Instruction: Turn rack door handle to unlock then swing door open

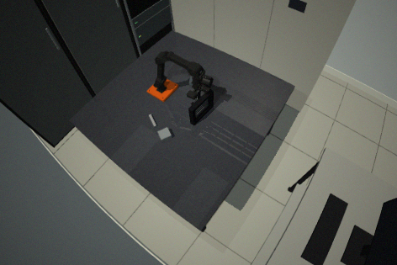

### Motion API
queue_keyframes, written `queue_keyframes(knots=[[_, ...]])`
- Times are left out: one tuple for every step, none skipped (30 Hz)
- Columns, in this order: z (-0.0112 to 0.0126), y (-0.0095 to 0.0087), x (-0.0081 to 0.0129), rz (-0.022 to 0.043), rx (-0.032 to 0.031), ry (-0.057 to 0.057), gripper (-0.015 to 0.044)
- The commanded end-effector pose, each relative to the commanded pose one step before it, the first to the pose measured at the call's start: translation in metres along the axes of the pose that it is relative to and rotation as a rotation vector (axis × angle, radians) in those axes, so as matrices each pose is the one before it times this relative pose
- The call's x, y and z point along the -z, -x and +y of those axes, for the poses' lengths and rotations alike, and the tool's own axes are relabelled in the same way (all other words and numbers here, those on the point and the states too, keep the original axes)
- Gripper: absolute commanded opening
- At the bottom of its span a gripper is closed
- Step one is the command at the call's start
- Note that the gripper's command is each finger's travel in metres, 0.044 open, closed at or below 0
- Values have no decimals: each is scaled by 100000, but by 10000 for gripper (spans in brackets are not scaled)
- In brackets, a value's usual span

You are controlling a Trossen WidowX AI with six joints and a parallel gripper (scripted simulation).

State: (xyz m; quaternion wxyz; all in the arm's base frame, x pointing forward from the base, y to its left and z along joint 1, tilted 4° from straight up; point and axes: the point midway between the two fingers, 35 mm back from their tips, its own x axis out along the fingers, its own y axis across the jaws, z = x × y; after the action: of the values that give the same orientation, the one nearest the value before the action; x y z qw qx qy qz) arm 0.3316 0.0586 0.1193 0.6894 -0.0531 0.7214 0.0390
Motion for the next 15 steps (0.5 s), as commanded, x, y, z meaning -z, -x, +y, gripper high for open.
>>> queue_keyframes(knots=[[-76,-3,-32,-192,418,-18576,299],[0,0,0,0,0,-4954,299],[0,0,0,0,0,-4955,299],[0,0,0,0,0,-4955,299],[0,0,0,0,0,-4955,299],[0,0,0,0,0,-4955,299],[0,0,0,0,0,-4955,299],[0,0,0,0,0,-4955,299],[0,0,0,0,0,-4955,299],[0,0,0,0,0,-4955,299],[0,0,0,1,0,-4955,299],[0,0,0,1,0,-4954,299],[0,0,0,1,1,-4955,299],[0,0,0,1,1,-4955,299],[0,0,0,1,1,-4955,299]])
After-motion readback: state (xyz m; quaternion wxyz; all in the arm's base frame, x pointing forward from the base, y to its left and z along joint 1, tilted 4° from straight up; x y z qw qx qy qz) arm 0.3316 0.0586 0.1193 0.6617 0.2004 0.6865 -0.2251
